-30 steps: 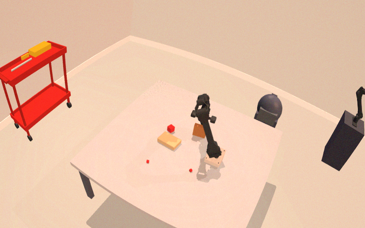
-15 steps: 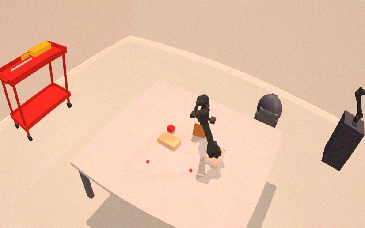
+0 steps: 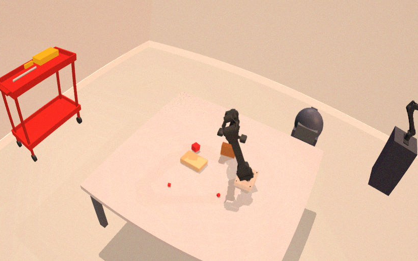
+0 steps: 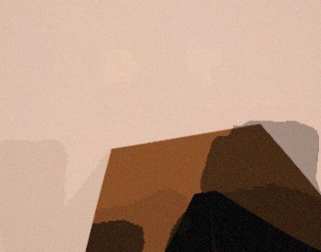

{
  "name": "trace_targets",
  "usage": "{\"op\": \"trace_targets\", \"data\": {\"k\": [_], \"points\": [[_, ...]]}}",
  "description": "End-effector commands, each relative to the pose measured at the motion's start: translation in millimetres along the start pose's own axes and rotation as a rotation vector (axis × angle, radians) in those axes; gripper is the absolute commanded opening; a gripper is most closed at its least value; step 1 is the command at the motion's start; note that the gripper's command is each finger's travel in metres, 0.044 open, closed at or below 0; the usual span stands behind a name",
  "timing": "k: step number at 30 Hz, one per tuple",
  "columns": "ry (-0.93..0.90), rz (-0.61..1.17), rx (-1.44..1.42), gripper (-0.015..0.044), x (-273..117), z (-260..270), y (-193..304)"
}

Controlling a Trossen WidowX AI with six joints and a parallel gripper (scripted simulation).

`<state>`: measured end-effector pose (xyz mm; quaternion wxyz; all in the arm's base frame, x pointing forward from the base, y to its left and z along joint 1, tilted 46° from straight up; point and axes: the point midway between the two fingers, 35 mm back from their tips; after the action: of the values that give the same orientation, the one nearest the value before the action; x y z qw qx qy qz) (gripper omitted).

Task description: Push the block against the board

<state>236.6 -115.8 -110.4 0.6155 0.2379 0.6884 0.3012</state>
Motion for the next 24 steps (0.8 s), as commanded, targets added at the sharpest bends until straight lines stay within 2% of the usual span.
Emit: {"op": "trace_targets", "data": {"k": [1,24], "points": [[-0.008,-0.004,-0.001,0.0000,-2.3,0.6,4.3],[-0.008,-0.003,-0.001,0.0000,-1.5,-4.4,21.0]]}}
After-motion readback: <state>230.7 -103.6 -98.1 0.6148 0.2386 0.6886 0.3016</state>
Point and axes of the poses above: the point midway between the two fingers, 35 mm back from their tips, its own x axis out along the fingers, its own z axis across the jaws, y = z × x, and after that the axes turned 15 degrees about x, right-handed
